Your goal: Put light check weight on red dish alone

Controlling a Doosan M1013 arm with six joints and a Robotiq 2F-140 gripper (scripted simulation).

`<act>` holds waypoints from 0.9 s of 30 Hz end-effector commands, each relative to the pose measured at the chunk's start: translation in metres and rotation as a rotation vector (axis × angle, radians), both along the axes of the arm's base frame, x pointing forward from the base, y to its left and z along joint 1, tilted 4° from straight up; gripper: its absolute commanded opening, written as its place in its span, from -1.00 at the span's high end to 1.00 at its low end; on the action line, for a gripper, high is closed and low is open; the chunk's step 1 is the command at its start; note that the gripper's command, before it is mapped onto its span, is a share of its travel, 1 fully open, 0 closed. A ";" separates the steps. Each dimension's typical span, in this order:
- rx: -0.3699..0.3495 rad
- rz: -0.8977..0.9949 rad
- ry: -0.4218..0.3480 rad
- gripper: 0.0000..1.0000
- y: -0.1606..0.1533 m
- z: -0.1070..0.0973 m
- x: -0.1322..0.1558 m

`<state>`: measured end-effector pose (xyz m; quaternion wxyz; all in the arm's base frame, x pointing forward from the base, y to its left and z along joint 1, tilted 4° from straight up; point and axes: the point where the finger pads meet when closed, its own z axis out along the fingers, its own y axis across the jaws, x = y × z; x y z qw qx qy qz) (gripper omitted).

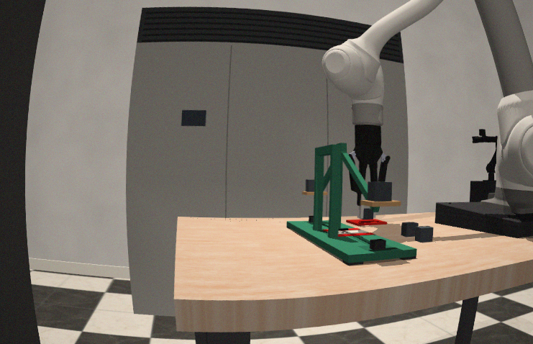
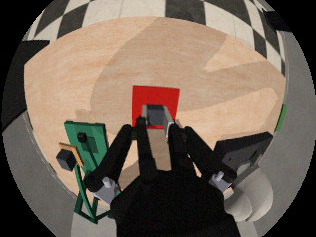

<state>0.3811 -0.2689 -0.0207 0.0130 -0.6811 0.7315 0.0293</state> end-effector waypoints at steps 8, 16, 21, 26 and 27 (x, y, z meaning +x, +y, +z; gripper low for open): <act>0.002 0.003 0.000 0.51 0.002 -0.002 -0.001; 0.002 0.003 0.000 0.51 0.002 -0.002 -0.001; 0.002 0.005 0.000 0.51 0.001 -0.002 -0.002; 0.002 0.005 0.000 0.51 0.000 -0.002 -0.002; 0.002 0.006 0.000 0.51 0.000 -0.002 -0.002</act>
